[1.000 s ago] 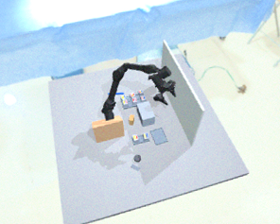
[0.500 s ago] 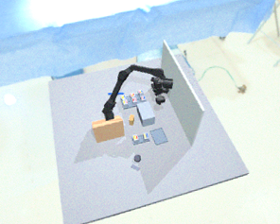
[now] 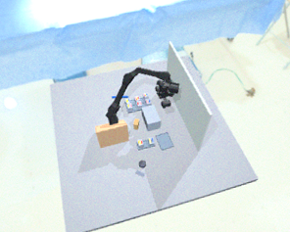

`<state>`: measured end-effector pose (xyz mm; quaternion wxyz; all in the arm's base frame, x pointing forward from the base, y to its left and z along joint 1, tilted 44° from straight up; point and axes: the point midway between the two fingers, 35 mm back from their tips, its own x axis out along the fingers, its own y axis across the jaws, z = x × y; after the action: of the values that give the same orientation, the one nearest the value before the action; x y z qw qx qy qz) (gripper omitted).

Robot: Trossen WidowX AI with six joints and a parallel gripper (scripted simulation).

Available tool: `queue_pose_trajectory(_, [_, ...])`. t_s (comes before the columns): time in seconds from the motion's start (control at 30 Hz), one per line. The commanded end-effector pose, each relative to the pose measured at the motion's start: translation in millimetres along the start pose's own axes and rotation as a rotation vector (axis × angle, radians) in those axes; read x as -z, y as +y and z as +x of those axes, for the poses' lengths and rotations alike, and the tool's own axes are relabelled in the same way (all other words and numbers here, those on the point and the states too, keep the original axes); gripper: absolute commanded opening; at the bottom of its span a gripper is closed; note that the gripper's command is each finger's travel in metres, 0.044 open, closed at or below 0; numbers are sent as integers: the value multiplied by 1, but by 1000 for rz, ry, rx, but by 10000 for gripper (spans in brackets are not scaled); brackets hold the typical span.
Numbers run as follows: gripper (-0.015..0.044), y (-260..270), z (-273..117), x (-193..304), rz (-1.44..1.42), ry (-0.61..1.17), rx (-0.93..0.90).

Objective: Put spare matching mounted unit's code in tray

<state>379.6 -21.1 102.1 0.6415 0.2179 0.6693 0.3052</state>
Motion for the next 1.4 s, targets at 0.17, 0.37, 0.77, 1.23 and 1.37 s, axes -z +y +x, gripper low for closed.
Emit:
queue_pose_trajectory(0.17, [440, 20, 0, 9, -97, 1, -3])
queue_pose_trajectory(0.37, [440, 87, 5, 56, -484, 1, 4])
queue_pose_trajectory(0.77, [440, 162, 42, 182, -1289, 8, -13])
queue_pose_trajectory(1.23, [335, 161, 75, 217, -1522, 6, -23])
queue_pose_trajectory(1.37, [300, 155, 98, 216, -1523, 4, -24])
